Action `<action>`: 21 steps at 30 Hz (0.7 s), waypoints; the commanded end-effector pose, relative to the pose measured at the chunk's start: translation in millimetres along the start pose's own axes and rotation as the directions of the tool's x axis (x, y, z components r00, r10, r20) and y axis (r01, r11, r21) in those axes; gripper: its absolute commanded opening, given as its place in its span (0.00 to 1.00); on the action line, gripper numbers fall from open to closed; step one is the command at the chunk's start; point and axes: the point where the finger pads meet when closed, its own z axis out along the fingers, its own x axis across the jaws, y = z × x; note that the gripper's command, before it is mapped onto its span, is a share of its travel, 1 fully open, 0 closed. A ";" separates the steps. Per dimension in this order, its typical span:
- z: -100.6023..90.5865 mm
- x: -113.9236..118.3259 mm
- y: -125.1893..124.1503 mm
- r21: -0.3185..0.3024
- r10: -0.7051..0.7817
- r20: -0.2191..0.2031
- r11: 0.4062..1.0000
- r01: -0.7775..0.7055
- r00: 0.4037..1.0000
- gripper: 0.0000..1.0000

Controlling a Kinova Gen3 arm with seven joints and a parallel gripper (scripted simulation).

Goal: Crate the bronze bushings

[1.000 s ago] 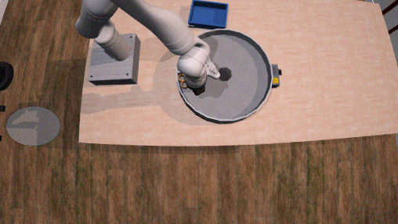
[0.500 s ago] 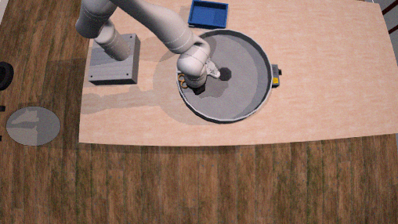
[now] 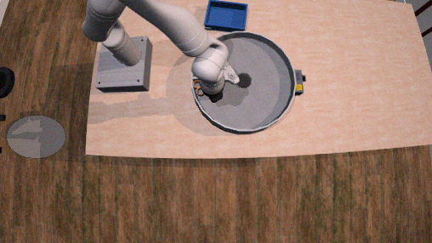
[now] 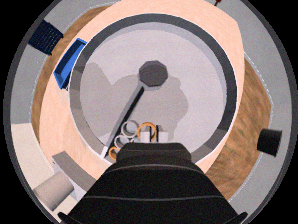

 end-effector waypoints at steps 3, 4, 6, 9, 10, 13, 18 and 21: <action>-2.2 0.5 -0.4 0.001 0.000 -0.002 1.000 0.000 1.000 0.00; -3.7 0.5 -0.4 0.001 0.000 -0.002 1.000 0.000 1.000 0.00; -6.7 0.5 -0.4 0.001 0.000 -0.002 1.000 0.000 1.000 0.00; -8.2 0.5 -0.4 0.001 0.000 -0.002 1.000 0.000 1.000 0.00; -8.2 0.5 -0.4 0.001 0.000 -0.002 1.000 0.000 1.000 0.00; -8.2 0.5 -0.4 0.001 0.000 -0.002 1.000 0.000 1.000 0.00; -8.2 0.5 -0.4 0.001 0.000 -0.002 1.000 0.000 1.000 0.00; -11.1 0.5 -0.3 0.001 0.000 -0.001 1.000 0.000 1.000 0.00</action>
